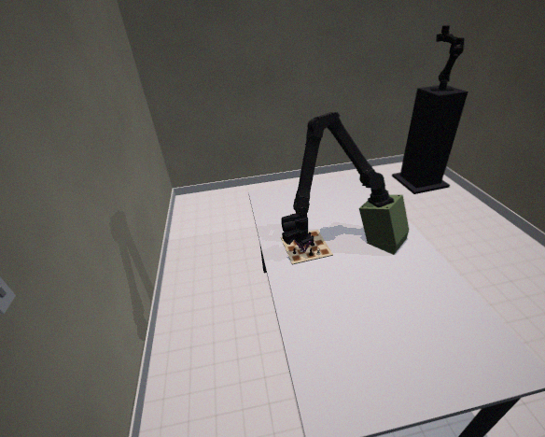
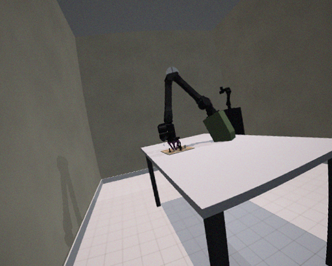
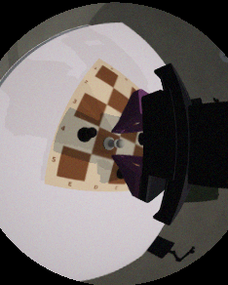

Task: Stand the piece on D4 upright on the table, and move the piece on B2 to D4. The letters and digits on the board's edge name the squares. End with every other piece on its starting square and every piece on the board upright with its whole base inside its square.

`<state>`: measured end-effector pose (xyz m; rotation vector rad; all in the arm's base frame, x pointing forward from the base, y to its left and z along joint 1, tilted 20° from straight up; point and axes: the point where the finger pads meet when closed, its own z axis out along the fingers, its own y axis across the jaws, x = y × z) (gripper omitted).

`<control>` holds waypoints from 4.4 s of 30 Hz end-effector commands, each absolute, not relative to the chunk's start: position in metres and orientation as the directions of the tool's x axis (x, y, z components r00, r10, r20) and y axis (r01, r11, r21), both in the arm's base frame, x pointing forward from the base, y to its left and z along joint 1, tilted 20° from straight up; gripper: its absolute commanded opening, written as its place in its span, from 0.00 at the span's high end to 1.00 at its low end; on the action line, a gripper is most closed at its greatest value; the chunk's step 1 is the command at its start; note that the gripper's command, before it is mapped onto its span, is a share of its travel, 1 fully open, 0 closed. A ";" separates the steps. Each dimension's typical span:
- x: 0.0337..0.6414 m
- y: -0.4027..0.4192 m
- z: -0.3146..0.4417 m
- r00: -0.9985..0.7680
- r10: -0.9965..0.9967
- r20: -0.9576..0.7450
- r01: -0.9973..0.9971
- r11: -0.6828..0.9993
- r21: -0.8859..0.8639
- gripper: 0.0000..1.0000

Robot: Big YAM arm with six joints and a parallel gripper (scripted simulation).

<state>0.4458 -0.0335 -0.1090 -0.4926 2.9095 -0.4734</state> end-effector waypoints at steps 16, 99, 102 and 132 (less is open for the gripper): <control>0.467 -0.035 -0.098 -0.927 -0.348 -0.139 -0.285 0.895 -0.343 1.00; 0.530 -0.062 0.030 -0.974 -0.013 -0.227 0.051 0.961 -0.272 1.00; 0.530 -0.062 0.027 -0.975 -0.013 -0.221 0.049 0.961 -0.272 1.00; 0.565 -0.099 -0.037 -0.967 -0.006 -0.255 0.067 0.958 -0.277 1.00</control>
